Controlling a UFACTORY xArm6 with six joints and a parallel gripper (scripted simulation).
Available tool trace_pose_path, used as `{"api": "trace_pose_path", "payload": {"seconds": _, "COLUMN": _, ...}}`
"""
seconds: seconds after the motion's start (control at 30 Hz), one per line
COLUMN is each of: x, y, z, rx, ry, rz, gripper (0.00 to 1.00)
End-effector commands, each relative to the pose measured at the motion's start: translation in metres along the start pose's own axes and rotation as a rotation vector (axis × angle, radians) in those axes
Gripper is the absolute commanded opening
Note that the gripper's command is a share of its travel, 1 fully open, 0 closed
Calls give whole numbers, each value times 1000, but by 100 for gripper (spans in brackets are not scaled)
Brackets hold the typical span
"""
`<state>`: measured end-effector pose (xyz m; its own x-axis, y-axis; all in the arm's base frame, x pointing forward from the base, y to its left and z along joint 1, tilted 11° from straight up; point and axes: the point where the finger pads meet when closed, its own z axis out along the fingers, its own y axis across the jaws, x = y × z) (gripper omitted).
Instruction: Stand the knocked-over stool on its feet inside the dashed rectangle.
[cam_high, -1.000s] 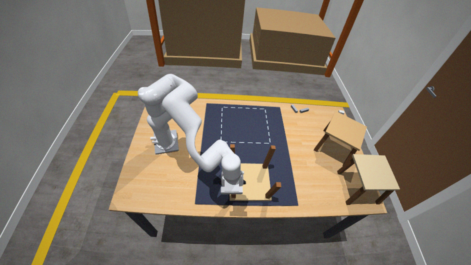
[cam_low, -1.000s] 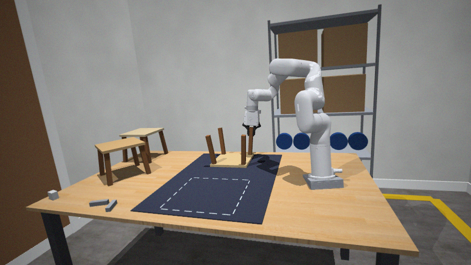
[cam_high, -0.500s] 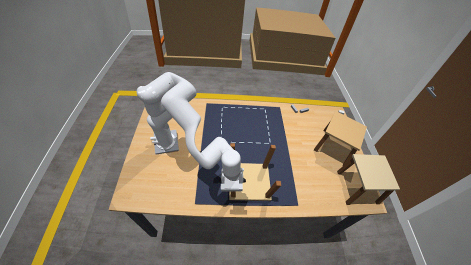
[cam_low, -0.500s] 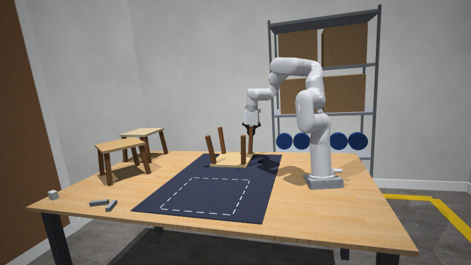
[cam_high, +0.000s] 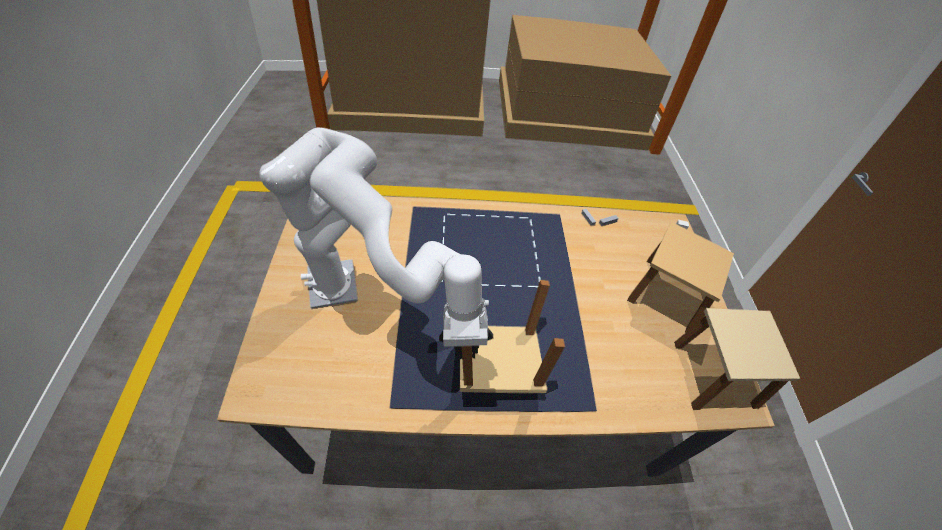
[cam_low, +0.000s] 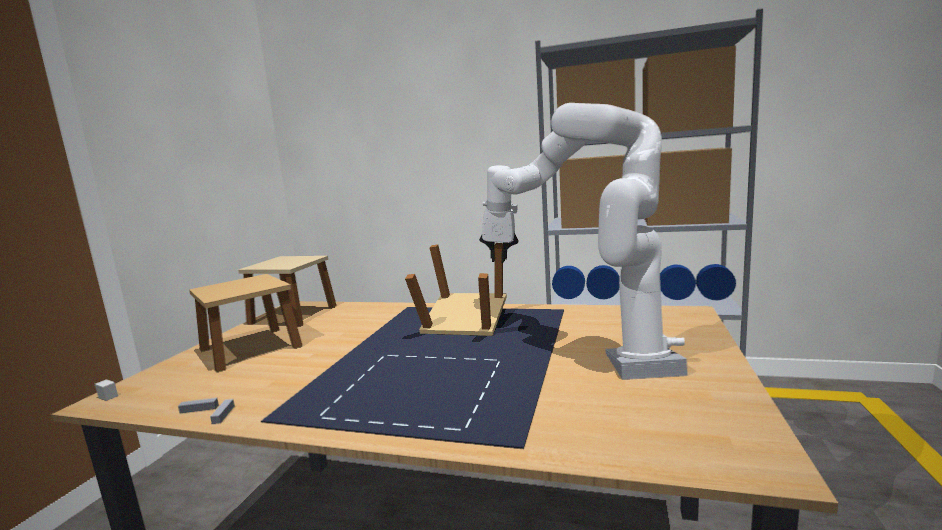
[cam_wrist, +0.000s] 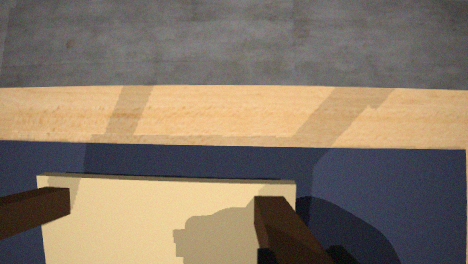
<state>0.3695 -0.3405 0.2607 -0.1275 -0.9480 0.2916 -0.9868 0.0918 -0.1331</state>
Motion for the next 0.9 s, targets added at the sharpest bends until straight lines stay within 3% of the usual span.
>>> {"api": "trace_pose_path", "payload": {"seconds": 0.0, "x": -15, "y": -2, "z": -18, "rx": -4, "ry": 99, "rz": -2, "gripper": 28}}
{"api": "trace_pose_path", "payload": {"seconds": 0.37, "x": -45, "y": -5, "z": -43, "rx": -6, "ry": 237, "rz": -15, "gripper": 28}}
{"api": "trace_pose_path", "payload": {"seconds": 0.87, "x": -49, "y": -5, "z": -45, "rx": -6, "ry": 251, "rz": -16, "gripper": 28}}
